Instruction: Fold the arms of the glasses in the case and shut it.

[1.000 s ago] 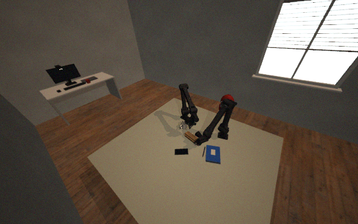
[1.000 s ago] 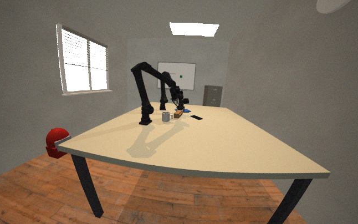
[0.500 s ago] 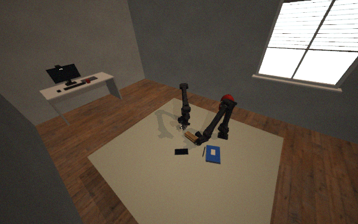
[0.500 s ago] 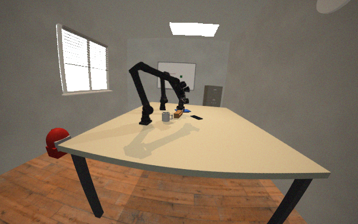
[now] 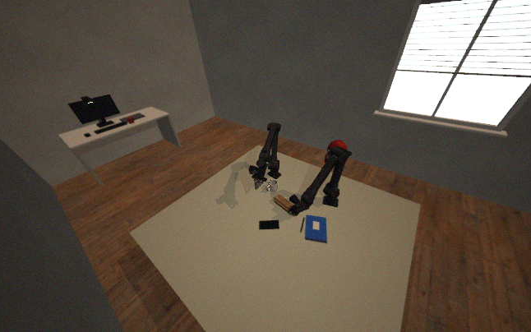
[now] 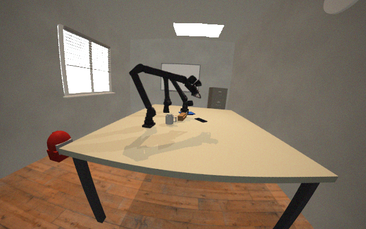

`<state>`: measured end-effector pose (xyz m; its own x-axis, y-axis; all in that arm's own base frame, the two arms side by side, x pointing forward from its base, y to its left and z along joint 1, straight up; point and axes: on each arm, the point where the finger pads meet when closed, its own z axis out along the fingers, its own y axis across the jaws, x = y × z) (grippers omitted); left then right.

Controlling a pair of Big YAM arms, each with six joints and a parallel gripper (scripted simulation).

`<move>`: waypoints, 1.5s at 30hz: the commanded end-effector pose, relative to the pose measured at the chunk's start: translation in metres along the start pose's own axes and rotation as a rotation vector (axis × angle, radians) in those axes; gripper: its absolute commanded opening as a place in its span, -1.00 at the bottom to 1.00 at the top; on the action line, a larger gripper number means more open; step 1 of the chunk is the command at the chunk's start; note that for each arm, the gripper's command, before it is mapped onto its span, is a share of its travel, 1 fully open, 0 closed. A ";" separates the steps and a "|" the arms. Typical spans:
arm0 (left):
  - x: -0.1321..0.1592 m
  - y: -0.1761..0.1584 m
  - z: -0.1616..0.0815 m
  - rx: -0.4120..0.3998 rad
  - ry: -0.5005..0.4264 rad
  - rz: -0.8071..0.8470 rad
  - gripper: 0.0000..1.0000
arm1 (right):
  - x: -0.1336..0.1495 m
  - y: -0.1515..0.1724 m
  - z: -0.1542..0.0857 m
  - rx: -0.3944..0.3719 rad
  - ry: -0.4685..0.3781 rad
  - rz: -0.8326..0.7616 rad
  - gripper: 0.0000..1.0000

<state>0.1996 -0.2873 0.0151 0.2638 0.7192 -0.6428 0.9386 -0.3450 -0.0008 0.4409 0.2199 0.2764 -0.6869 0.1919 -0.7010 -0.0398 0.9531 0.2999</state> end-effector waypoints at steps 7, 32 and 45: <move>-0.012 0.017 -0.009 -0.045 -0.020 0.029 0.15 | -0.115 -0.014 -0.032 -0.060 -0.269 -0.082 -1.00; -0.012 0.017 -0.009 -0.045 -0.020 0.029 0.15 | -0.280 -0.139 -0.149 0.145 -0.808 -0.321 -1.00; -0.011 0.016 -0.008 -0.040 -0.017 0.025 1.00 | -0.265 -0.140 -0.142 0.143 -0.769 -0.277 -1.00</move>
<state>0.2001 -0.2877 0.0160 0.2659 0.7174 -0.6439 0.9386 -0.3450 0.0032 0.5188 -0.0024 0.4981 0.0109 0.0026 -0.9999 -0.0007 1.0000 0.0025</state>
